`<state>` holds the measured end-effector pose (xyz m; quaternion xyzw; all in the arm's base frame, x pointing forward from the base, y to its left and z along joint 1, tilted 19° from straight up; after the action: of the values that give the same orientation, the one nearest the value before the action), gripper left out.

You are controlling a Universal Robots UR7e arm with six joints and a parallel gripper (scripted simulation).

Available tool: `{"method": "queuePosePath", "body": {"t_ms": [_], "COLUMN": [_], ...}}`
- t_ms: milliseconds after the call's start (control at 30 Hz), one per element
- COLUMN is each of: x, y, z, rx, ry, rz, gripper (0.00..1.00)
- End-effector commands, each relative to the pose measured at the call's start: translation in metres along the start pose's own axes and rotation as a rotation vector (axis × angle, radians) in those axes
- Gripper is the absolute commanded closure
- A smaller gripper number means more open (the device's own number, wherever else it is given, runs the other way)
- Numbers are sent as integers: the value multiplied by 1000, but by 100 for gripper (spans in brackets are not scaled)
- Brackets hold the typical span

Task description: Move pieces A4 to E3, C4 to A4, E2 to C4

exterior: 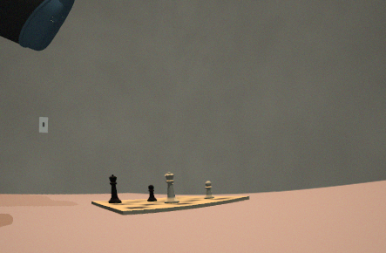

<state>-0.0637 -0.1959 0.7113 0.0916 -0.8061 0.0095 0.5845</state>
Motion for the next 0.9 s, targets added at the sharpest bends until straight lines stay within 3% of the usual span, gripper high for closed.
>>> {"method": "queuePosePath", "body": {"t_ms": [0, 233, 400, 467, 567, 633, 667, 767, 800, 833, 867], "x": [-21, -84, -109, -138, -138, -171, -171, -207, -207, -225, -225], "y": [-22, -75, -92, -110, -110, -127, -127, -144, -144, -151, -151], "z": [-1, -8, -13, -19, -19, -26, -26, -36, -36, -41, -41], "rx": [-4, -36, -56, -82, -82, -116, -116, -157, -157, -181, -181], "ry": [-49, -189, -240, -294, -294, -350, -350, -406, -406, -434, -434], "rz": [18, 76, 97, 120, 120, 145, 145, 170, 170, 183, 183], "gripper": [0, 0, 0, 0, 0, 0, 0, 0, 0, 0, 0]}}
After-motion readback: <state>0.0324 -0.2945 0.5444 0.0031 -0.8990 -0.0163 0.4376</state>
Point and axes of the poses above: the point where the finger pads meet when closed, its own z axis out along the fingers, its own y axis across the jaws, x = y × z, the point moved 3 cm from there along -z, back along the fingers, and after that the axes turned 4 degrees about z, right-handed, at the moved point
